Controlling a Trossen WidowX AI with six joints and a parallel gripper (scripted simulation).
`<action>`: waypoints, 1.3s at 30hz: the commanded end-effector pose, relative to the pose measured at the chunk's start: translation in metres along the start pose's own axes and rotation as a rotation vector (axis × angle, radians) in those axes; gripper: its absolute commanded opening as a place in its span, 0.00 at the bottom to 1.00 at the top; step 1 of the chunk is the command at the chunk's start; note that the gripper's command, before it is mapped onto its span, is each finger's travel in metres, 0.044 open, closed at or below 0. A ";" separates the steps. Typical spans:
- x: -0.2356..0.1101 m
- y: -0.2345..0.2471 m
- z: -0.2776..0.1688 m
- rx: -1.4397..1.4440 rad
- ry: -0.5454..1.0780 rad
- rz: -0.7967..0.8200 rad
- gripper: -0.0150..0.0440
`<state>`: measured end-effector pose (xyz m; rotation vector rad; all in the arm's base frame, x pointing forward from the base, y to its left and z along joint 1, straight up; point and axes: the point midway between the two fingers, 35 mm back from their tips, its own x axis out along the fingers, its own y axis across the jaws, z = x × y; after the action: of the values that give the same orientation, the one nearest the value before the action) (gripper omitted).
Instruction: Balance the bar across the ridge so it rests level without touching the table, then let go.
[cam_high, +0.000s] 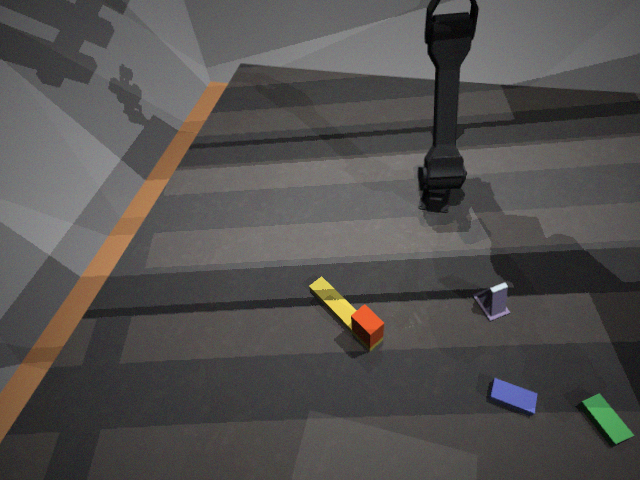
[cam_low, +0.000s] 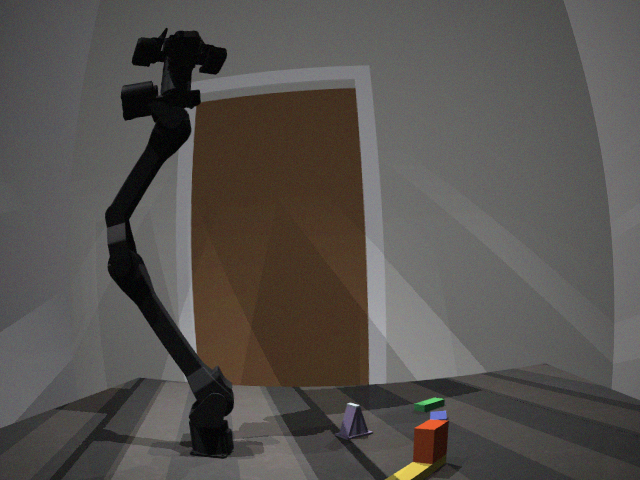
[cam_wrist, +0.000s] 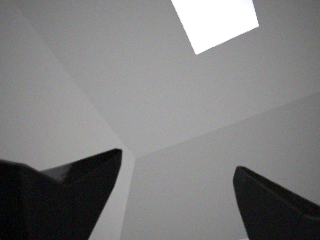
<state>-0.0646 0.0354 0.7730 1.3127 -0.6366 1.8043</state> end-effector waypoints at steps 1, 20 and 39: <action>-0.007 -0.071 0.029 0.016 -0.100 -0.195 0.79; -0.124 -0.272 0.143 -0.048 -0.479 -0.836 0.79; -0.350 -0.368 0.220 0.019 -0.960 -1.502 0.79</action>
<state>0.3899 -0.0216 0.5438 1.8135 -0.0273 0.1191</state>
